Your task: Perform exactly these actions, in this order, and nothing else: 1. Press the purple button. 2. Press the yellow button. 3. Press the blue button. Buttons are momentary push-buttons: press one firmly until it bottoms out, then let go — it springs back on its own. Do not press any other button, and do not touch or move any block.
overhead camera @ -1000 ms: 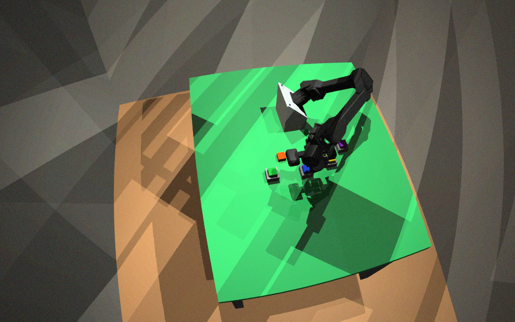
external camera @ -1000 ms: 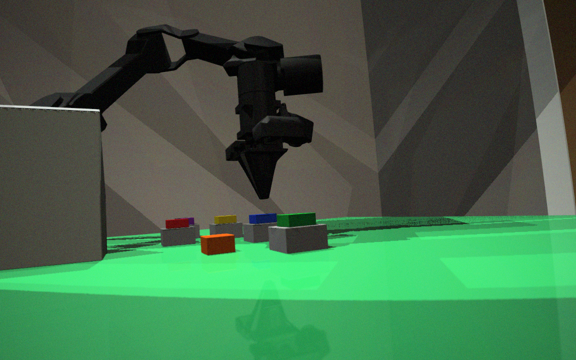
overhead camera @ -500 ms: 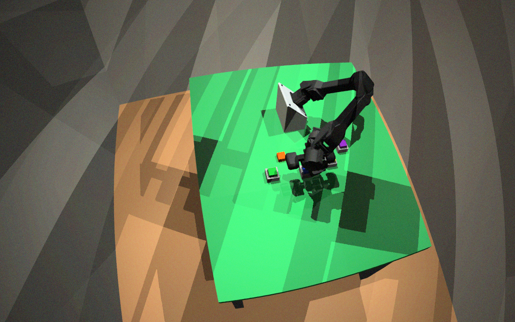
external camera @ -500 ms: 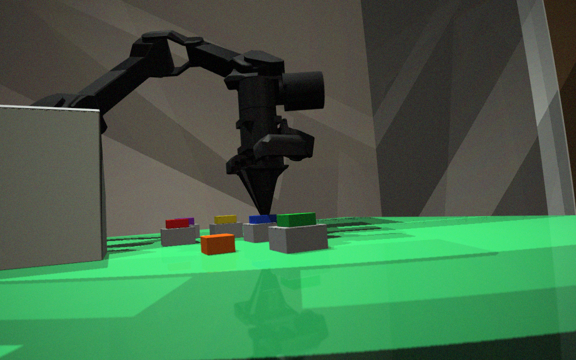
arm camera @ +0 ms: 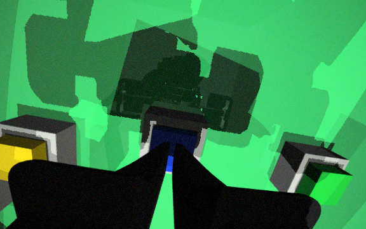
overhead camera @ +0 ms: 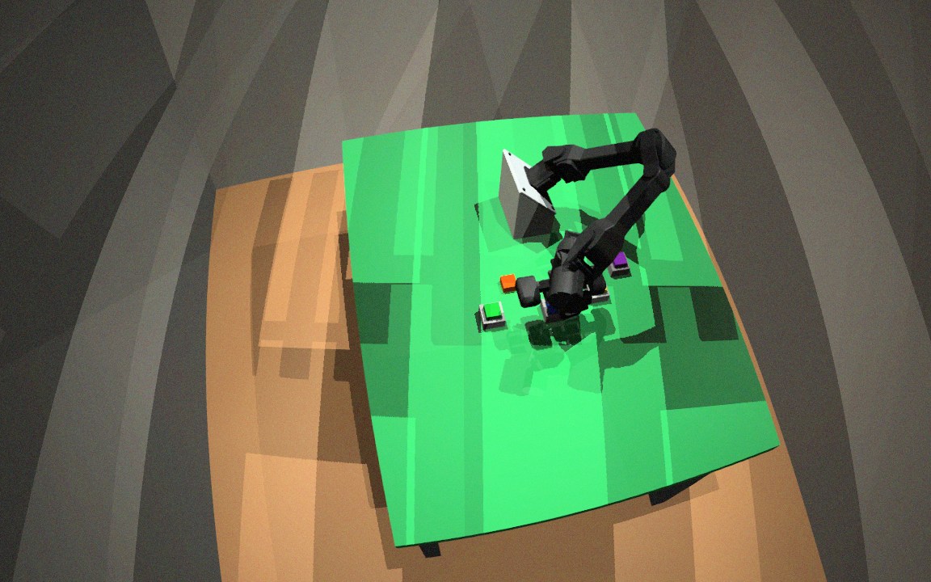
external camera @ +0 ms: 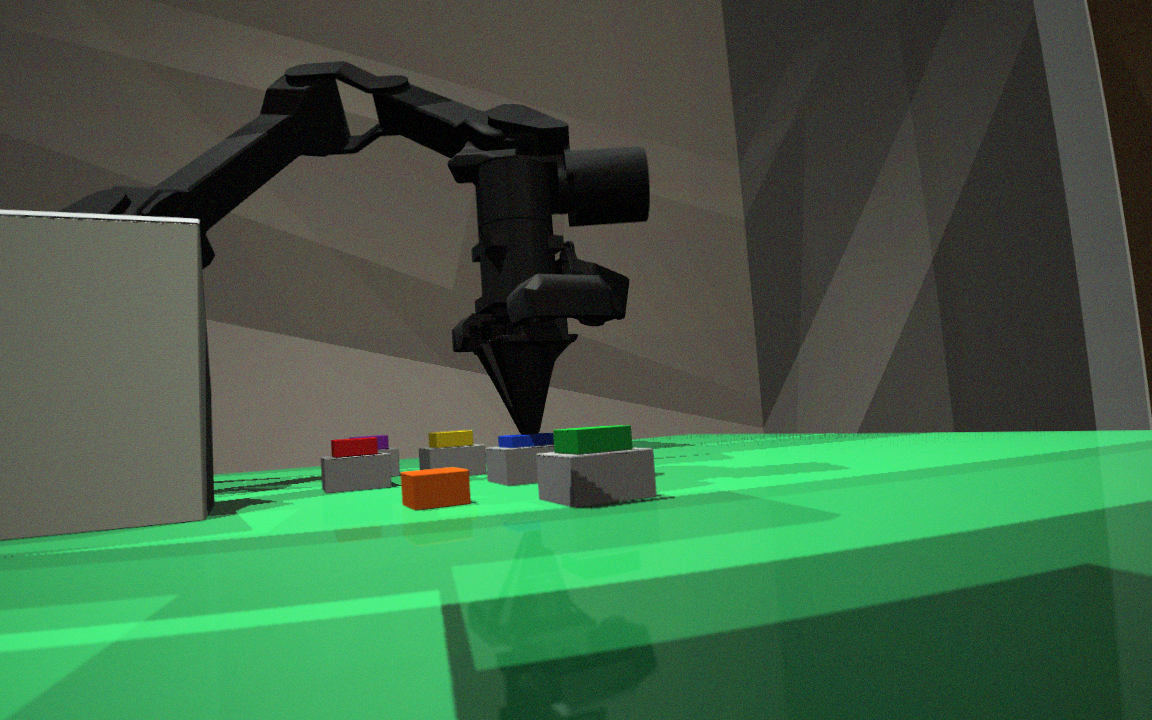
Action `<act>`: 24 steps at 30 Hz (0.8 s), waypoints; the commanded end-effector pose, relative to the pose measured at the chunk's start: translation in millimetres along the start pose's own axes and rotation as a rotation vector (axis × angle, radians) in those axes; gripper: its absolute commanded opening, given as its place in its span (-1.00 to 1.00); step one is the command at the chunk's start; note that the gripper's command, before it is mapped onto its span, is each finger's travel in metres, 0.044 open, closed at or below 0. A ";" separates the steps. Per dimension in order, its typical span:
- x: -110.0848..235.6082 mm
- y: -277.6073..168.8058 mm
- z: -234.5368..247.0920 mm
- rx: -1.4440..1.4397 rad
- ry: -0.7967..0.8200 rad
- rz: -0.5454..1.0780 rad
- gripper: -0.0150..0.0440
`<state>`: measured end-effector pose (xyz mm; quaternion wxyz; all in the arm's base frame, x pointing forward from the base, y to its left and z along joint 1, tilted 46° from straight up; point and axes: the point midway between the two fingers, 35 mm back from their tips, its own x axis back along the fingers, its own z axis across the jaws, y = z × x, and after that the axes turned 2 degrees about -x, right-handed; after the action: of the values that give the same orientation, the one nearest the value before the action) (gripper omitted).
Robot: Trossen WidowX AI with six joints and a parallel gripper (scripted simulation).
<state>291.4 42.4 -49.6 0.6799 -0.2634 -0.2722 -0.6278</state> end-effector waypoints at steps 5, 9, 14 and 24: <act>-2.2 -3.2 -0.2 -0.013 0.004 0.008 -0.42; -2.2 -3.2 -0.2 -0.013 0.004 0.008 -0.42; 28.2 -2.5 -0.7 -0.012 0.002 0.007 -0.42; 44.1 2.2 39.0 -0.015 -0.006 0.007 -0.07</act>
<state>287.3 26.0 -22.9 0.6824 -0.2751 -0.2565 -0.6268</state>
